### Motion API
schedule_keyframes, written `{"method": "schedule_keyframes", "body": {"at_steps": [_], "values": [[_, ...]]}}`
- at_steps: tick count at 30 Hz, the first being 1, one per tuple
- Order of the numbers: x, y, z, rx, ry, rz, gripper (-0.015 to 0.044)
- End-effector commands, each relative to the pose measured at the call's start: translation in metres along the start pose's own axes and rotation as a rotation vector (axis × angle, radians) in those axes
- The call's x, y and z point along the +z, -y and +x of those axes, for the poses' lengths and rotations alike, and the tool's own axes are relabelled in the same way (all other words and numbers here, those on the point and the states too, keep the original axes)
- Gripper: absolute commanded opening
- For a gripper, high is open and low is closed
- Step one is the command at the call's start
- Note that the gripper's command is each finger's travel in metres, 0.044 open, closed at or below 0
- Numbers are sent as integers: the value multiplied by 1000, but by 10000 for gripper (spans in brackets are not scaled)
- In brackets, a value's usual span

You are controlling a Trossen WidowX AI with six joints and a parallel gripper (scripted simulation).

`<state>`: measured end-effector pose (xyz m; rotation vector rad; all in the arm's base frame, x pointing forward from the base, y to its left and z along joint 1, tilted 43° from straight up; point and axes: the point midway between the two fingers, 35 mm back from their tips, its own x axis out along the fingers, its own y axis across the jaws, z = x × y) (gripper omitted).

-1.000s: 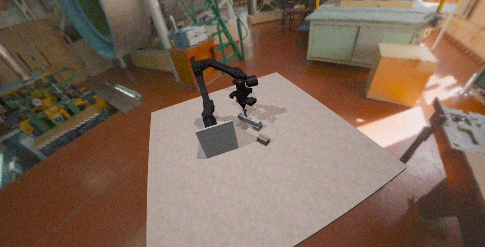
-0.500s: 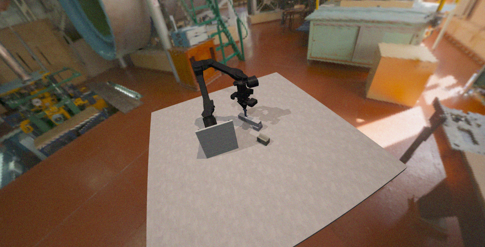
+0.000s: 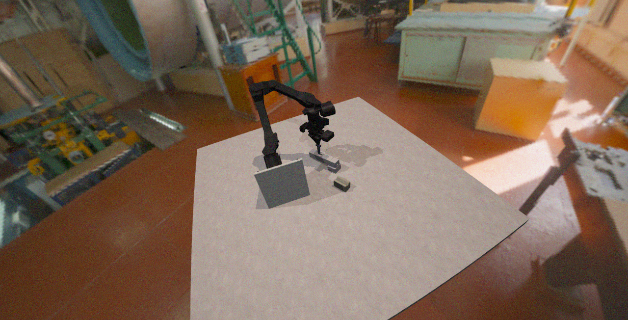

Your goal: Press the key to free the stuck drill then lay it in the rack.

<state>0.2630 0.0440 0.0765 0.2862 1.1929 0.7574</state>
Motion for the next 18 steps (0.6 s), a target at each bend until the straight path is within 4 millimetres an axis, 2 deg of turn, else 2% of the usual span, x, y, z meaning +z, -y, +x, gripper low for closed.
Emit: {"method": "schedule_keyframes", "body": {"at_steps": [1, 18], "values": [[-3, -1, 8, 7, -13, -7, 0], [-6, -2, 14, 8, -13, -6, 0]]}}
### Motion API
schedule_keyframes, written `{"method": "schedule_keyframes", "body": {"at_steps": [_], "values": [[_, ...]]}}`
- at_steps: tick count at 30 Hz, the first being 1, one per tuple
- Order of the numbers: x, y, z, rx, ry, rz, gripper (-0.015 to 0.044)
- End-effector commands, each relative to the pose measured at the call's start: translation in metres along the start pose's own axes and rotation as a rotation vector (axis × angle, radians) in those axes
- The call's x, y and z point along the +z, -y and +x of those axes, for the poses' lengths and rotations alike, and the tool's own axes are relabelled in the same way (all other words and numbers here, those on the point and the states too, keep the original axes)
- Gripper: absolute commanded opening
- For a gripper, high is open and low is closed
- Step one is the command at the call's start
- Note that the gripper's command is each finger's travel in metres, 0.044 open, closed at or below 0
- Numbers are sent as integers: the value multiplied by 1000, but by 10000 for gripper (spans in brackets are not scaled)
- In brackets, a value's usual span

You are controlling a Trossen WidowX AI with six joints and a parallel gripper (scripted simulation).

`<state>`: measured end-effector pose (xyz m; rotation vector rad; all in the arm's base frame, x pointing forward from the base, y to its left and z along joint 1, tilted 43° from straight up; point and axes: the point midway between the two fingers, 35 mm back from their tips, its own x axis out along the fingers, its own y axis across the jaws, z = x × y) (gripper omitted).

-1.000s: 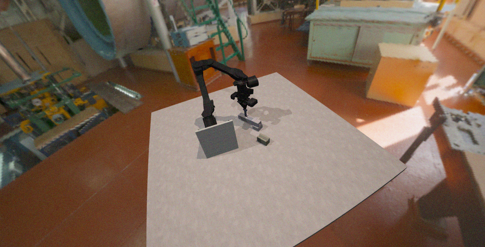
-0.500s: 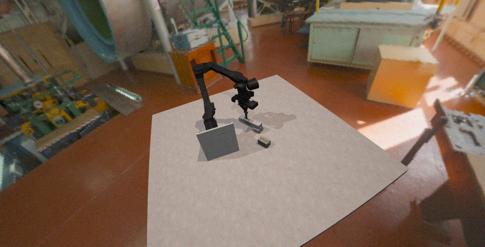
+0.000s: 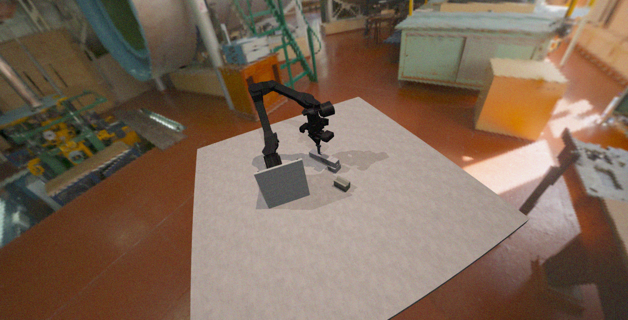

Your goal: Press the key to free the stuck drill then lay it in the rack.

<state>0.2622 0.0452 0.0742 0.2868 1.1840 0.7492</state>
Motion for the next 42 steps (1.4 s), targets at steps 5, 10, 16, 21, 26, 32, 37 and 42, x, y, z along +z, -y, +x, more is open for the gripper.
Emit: {"method": "schedule_keyframes", "body": {"at_steps": [5, 10, 16, 21, 26, 32, 37, 42], "values": [[-5, -3, 14, 14, -23, -7, 0], [-5, -3, 17, 14, -23, -7, 0], [-6, -3, 21, 14, -23, -7, 0], [-2, 0, 0, 9, -25, -7, 105], [2, 2, -50, 11, -26, -7, 236], [5, 9, -41, 10, -16, -65, 394], [13, 55, -20, 12, -15, -514, 440], [12, 103, 7, 16, -15, -979, 440]]}}
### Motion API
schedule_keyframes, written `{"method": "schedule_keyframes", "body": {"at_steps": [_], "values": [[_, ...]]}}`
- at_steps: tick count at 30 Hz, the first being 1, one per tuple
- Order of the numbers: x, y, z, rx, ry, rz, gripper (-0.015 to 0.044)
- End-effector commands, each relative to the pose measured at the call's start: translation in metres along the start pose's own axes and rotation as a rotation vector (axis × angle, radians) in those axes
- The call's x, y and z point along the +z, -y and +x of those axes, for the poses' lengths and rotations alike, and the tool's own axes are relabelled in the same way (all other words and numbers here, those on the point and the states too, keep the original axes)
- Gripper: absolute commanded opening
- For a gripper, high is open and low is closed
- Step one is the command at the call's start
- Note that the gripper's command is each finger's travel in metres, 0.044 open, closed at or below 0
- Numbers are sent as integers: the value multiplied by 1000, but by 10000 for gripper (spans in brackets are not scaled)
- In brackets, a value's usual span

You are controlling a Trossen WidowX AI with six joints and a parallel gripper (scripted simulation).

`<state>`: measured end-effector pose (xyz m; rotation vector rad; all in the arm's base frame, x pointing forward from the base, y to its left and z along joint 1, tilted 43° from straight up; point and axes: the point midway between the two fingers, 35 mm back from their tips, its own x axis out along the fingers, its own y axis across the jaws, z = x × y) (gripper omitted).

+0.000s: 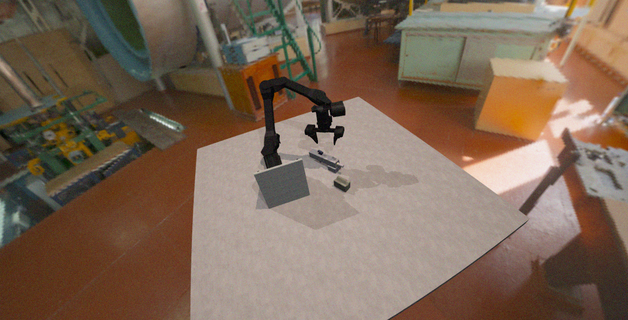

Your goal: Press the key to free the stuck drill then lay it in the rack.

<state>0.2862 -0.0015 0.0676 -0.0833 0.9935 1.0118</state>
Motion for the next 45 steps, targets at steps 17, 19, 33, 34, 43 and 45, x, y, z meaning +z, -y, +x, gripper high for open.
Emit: {"method": "schedule_keyframes", "body": {"at_steps": [17, 19, 33, 34, 43, 45], "values": [[-63, 100, 68, -1, -11, -1131, 440], [-63, 100, 68, -1, -11, -1131, 440], [-63, 100, 68, -1, -11, -1131, 440], [-63, 100, 68, -1, -11, -1131, 440], [-62, 98, 75, -1, -12, -1130, 440], [-61, 98, 79, -1, -12, -1130, 440]]}}
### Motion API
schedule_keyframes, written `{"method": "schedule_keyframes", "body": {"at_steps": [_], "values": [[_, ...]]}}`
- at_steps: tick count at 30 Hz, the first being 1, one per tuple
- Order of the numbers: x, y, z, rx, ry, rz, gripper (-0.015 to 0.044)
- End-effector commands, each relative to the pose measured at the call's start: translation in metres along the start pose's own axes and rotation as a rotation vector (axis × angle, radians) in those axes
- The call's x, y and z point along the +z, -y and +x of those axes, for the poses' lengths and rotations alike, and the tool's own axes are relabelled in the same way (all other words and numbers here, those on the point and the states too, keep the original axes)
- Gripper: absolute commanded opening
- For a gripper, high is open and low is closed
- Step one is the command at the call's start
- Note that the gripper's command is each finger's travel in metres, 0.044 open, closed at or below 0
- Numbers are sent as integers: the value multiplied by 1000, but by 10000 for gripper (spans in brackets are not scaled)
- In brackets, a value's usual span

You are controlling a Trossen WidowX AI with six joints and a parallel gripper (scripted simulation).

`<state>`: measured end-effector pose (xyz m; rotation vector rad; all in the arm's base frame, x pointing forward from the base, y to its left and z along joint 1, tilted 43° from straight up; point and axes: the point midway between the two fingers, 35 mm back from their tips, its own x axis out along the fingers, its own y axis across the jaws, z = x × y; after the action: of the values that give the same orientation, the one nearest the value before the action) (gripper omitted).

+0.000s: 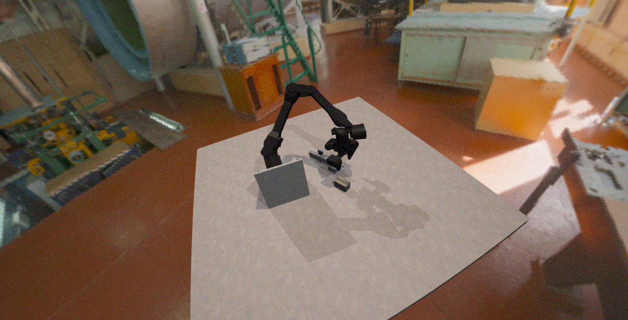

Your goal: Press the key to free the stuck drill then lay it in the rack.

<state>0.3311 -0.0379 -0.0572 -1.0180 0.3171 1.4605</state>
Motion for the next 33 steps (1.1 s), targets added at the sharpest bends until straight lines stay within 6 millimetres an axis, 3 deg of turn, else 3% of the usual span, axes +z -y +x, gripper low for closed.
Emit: {"method": "schedule_keyframes", "body": {"at_steps": [1, 29, 33], "values": [[1, -1, 7, 5, -1, 4, 440], [14, -2, 47, 4, 3, 5, 440], [12, -2, 44, 8, -3, 0, 335]]}}
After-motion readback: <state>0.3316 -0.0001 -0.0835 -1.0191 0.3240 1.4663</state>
